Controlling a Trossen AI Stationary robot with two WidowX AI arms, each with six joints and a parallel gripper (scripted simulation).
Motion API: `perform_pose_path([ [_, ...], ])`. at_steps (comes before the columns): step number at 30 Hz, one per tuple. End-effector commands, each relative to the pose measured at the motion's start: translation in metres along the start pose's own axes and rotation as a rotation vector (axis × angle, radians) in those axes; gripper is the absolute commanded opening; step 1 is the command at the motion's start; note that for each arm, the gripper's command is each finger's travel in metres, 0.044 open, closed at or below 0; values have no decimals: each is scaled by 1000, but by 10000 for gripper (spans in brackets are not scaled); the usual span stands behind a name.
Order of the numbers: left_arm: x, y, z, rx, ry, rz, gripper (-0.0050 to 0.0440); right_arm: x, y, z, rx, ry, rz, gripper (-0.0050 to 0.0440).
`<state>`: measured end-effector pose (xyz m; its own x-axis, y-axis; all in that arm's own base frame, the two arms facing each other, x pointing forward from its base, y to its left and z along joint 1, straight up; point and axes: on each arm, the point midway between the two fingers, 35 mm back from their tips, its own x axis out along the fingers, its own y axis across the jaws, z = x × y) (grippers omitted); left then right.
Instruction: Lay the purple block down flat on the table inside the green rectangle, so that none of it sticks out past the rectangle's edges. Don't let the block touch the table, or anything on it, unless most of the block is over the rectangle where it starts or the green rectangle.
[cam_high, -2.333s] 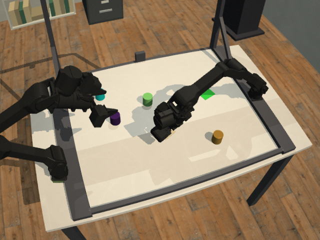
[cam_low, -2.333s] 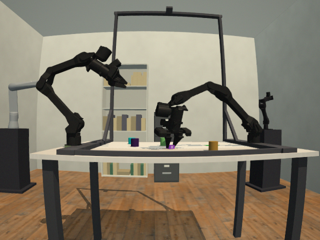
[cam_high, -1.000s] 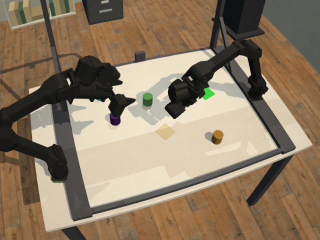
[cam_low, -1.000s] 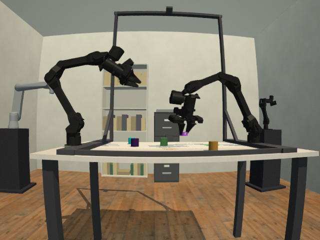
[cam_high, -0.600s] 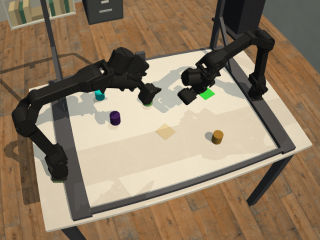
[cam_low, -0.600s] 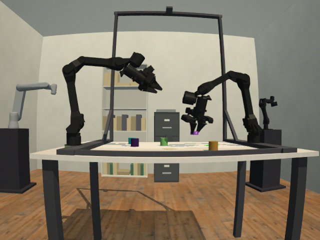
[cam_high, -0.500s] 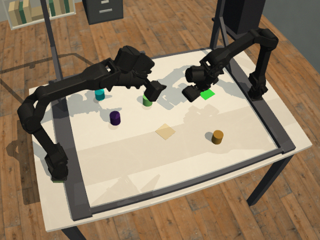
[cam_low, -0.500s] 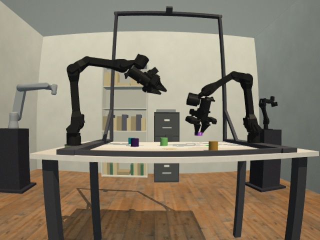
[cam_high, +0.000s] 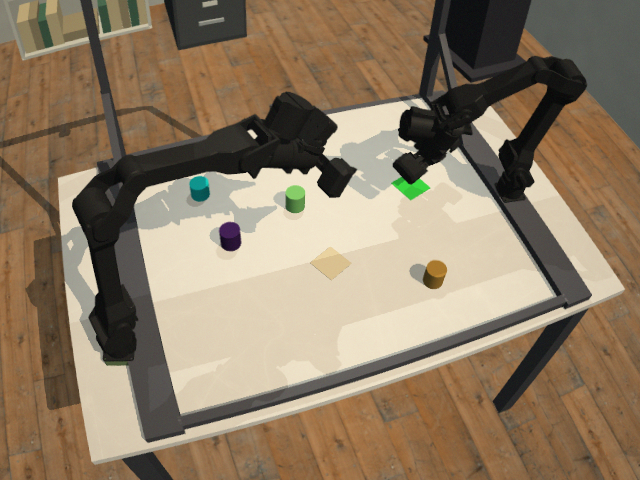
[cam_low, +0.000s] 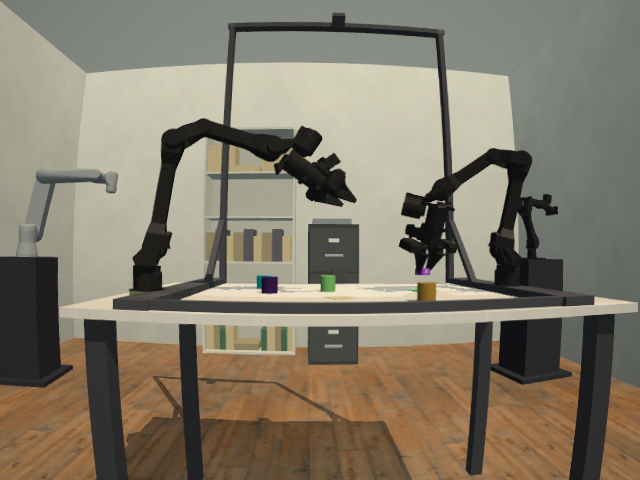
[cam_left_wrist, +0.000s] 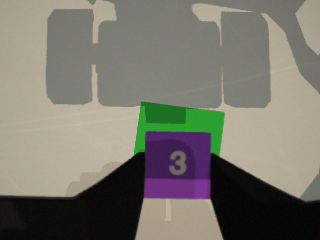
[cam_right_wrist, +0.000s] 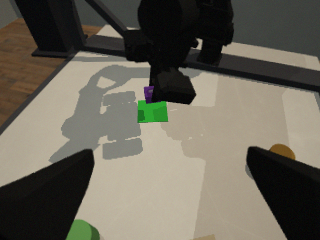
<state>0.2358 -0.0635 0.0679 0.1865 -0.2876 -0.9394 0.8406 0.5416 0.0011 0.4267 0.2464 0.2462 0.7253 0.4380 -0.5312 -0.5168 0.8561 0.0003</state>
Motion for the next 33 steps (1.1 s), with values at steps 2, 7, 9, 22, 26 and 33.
perform_pose_path([
  [2, -3, -7, 2, 1, -11, 26, -50, -4, 0, 14, 0, -33, -3, 440],
  [7, -5, -2, 6, 75, -14, -8, -50, -2, 0, 9, 0, -22, -3, 440],
  [9, -5, -2, 6, 97, -14, -18, -50, -7, 0, 13, 0, -34, -1, 440],
  [22, 2, -7, -1, 115, -2, -42, -50, -7, 0, 13, 0, -34, -1, 440],
  [26, 9, -6, -3, 114, -2, -42, -50, -7, 0, 13, 0, -34, -1, 440],
  [33, 19, -6, -7, 113, -2, -42, -50, -7, 0, 13, 0, -34, -1, 440],
])
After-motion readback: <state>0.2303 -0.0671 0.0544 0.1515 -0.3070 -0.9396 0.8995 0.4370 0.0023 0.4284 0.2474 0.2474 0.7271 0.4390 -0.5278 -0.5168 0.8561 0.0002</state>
